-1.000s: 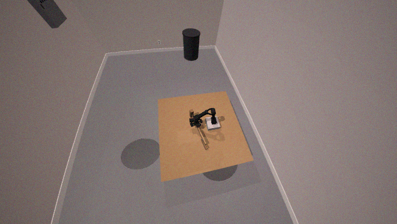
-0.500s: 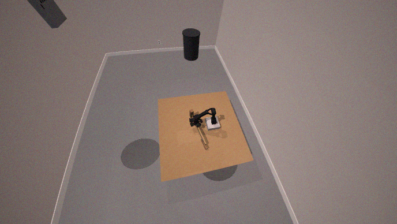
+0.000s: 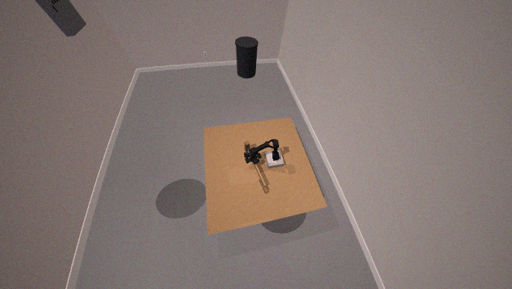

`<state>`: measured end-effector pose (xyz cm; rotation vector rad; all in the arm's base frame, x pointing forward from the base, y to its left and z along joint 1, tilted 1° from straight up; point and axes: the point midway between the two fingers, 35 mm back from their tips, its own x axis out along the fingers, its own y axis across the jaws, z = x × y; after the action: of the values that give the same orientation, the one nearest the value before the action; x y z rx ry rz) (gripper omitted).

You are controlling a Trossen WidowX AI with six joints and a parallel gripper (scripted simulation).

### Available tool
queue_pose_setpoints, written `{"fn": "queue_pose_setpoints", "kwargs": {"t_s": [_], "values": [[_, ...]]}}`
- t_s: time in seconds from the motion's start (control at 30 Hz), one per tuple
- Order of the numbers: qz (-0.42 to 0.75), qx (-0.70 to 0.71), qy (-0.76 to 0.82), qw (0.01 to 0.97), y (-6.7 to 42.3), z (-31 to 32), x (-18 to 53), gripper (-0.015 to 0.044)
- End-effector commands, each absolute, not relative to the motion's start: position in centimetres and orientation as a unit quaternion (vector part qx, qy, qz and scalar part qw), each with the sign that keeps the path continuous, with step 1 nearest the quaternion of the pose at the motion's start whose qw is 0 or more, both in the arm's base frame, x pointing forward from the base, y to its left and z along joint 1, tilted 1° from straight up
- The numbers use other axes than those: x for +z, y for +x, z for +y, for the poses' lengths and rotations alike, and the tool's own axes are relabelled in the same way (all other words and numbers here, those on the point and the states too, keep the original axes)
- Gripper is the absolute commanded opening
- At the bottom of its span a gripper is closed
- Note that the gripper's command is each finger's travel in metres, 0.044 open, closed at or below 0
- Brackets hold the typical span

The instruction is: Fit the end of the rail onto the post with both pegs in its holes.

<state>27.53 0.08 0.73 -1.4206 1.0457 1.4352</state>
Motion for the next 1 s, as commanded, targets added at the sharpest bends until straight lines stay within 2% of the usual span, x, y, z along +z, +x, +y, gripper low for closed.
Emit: {"fn": "queue_pose_setpoints", "kwargs": {"t_s": [0.0,0.97], "values": [[0.413,0.569,-0.570,0.425,27.89,0.17,0.82,0.0000],[0.413,0.569,-0.570,0.425,27.58,0.07,0.73,0.0000]]}}
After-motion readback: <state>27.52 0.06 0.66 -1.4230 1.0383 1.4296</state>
